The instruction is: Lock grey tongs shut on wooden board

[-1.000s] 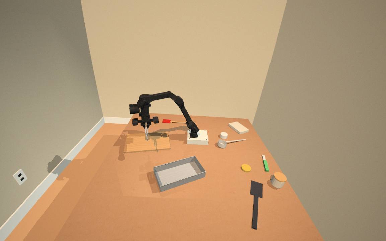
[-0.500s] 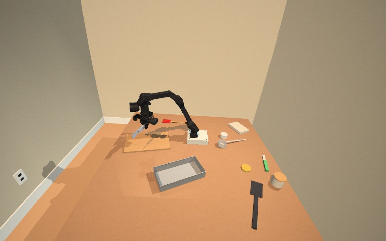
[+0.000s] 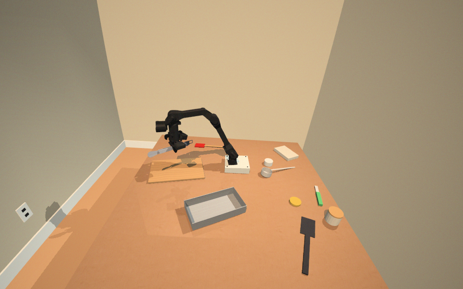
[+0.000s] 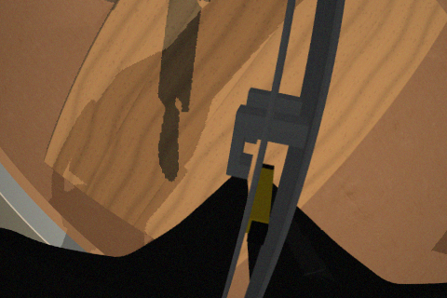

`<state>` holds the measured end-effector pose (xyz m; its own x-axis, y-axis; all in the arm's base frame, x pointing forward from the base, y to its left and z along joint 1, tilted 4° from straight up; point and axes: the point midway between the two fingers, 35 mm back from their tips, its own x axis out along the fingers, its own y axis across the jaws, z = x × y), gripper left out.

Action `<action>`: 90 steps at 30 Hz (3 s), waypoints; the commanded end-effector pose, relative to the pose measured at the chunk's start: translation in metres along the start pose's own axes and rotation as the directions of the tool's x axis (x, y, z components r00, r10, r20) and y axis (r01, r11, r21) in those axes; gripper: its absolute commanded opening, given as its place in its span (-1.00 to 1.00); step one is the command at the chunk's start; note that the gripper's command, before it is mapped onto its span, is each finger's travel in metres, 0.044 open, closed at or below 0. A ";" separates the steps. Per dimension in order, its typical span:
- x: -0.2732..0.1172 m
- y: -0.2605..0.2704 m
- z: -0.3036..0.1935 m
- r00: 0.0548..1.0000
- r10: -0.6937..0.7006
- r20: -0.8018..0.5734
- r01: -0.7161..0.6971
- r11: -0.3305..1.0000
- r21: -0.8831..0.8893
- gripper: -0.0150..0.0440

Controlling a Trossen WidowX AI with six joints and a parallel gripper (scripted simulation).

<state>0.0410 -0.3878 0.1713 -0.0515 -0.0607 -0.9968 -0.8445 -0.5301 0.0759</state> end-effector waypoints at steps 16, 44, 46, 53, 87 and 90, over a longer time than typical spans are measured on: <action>0.000 0.010 0.003 1.000 0.009 -0.030 -0.002 0.974 0.226 -1.00; 0.016 0.024 -0.013 0.901 0.082 -0.426 0.039 0.963 0.266 -1.00; 0.016 0.025 -0.013 0.888 0.088 -0.452 0.040 0.963 0.267 -1.00; 0.017 0.026 -0.013 0.834 0.109 -0.540 0.044 0.964 0.263 -1.00; 0.009 0.013 0.018 0.470 0.199 -0.860 -0.007 0.975 0.221 -1.00; 0.008 0.010 0.023 0.432 0.203 -0.879 -0.018 0.976 0.217 -1.00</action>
<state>0.0186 -0.3783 0.1588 0.2625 -0.8609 -0.4357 -0.9433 -0.3240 0.0718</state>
